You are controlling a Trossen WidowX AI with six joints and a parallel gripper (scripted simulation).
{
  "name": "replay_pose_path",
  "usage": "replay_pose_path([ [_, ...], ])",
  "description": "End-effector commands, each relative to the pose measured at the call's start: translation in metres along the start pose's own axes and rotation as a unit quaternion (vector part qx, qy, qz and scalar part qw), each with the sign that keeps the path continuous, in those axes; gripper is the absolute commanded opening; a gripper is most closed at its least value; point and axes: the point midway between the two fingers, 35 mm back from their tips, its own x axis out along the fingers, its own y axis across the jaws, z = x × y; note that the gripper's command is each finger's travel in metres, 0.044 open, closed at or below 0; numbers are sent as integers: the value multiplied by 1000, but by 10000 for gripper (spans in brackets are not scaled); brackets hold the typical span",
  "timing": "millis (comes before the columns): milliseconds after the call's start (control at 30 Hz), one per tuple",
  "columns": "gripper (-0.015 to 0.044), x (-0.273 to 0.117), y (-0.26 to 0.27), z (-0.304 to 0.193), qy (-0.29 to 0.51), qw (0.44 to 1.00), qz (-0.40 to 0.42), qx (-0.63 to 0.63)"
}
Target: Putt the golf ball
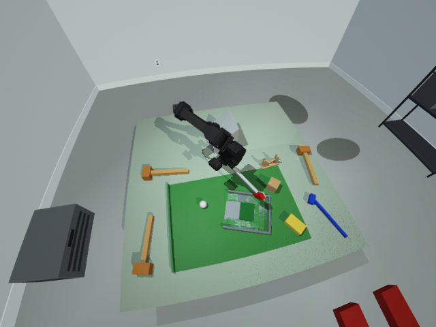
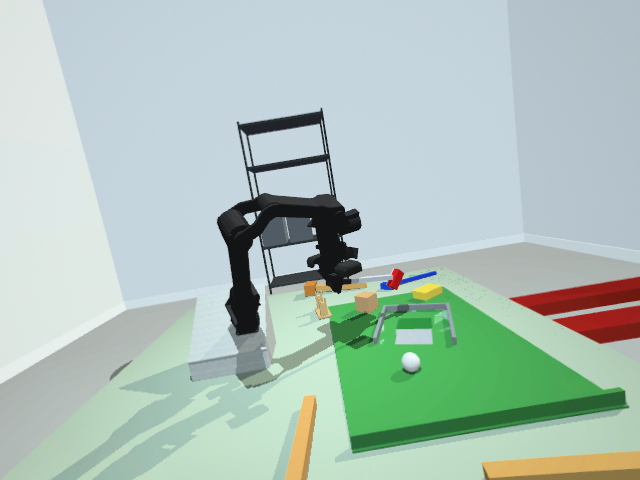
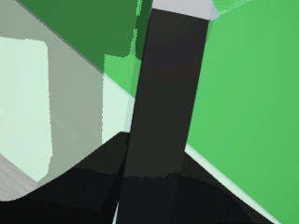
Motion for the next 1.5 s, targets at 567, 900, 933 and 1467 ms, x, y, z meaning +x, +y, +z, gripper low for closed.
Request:
replay_pose_path([
  [567,0,6,-69,-100,7,948,-29,318],
  [900,0,10,-82,-143,12,899,-46,435],
  [933,0,10,-82,-143,12,899,-46,435],
  [1467,0,47,-84,-146,11,899,-46,435],
])
